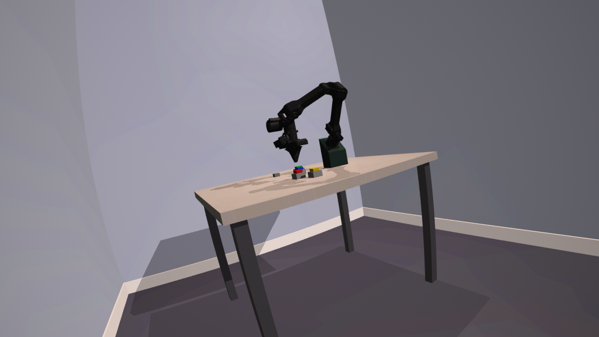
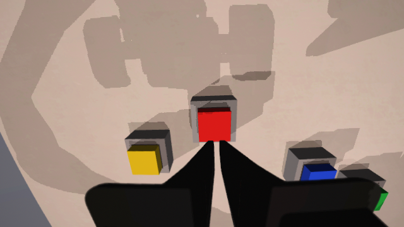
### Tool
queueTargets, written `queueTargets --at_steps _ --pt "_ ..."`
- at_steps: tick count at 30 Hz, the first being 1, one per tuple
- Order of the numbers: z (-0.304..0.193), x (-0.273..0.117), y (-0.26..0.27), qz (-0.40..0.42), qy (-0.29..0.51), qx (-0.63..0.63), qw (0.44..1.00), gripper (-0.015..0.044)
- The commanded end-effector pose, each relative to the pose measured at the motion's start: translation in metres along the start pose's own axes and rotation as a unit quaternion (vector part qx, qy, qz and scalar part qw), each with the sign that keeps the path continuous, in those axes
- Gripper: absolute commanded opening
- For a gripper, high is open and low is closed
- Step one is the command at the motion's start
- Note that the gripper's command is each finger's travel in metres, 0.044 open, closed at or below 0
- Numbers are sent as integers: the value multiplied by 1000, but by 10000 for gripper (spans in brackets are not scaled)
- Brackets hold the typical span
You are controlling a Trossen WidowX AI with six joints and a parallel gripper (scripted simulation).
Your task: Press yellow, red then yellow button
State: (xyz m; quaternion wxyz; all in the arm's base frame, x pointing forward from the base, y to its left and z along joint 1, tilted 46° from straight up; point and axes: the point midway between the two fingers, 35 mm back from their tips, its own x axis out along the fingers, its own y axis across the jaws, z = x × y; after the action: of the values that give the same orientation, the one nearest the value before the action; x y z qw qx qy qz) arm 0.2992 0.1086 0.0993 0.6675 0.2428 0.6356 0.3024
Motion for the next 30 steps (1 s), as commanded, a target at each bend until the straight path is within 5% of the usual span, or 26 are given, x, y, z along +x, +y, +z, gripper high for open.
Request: queueTargets --at_steps 1,30 --pt "-2 13 -1 3 -1 5 1000 20" --pt "-2 47 0 4 -1 5 1000 20"
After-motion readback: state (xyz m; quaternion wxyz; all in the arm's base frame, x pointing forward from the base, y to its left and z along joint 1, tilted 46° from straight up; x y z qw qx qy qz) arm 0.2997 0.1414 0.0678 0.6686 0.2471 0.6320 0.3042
